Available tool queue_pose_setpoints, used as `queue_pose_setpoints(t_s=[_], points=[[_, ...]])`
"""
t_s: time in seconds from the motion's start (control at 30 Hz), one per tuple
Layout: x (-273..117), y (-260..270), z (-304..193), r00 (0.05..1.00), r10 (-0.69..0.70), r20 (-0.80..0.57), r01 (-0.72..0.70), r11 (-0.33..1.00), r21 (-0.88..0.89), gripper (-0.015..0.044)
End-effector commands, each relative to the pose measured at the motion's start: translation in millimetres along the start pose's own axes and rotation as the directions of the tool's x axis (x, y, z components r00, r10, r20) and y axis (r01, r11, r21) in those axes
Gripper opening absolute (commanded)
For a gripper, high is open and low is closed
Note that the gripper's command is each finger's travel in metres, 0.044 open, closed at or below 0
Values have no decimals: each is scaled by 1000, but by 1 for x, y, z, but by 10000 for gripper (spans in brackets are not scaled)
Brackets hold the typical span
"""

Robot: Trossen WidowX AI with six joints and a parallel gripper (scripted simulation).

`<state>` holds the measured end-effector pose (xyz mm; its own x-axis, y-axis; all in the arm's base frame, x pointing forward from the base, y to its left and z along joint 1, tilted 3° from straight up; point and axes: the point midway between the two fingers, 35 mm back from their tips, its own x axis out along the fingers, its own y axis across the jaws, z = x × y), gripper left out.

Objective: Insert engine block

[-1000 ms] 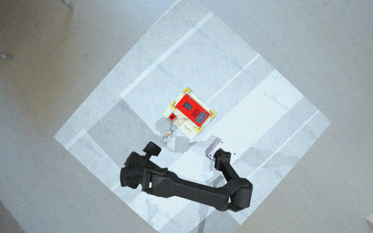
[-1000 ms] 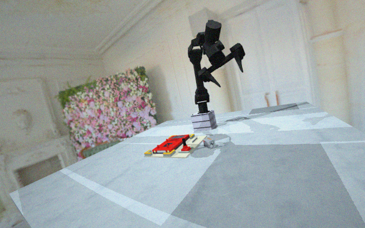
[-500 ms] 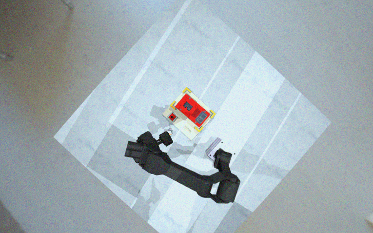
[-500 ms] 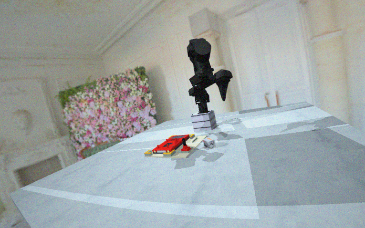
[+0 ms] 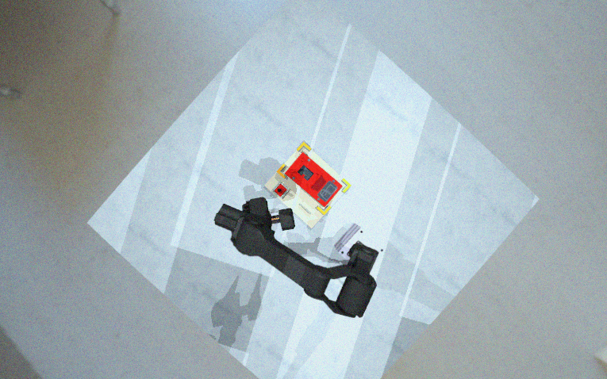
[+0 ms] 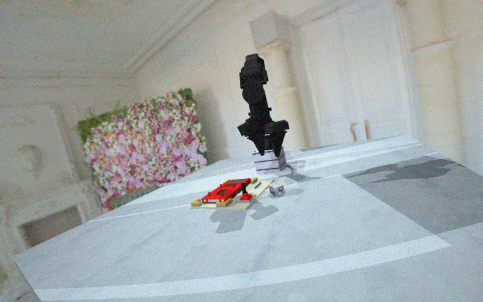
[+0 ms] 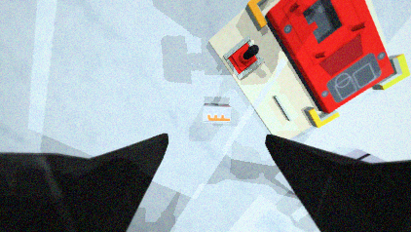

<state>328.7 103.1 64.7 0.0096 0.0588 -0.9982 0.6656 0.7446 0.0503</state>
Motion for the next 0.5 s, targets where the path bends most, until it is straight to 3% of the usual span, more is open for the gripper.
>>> queue_pose_setpoints(t_s=[0.0,0.2,0.47], points=[[2,-4,-1,1000,-17,-6,17,1000,20,440],[65,-5,-2,1000,-17,-6,17,1000,20,440],[75,-8,-4,1000,-17,-6,17,1000,20,440]])
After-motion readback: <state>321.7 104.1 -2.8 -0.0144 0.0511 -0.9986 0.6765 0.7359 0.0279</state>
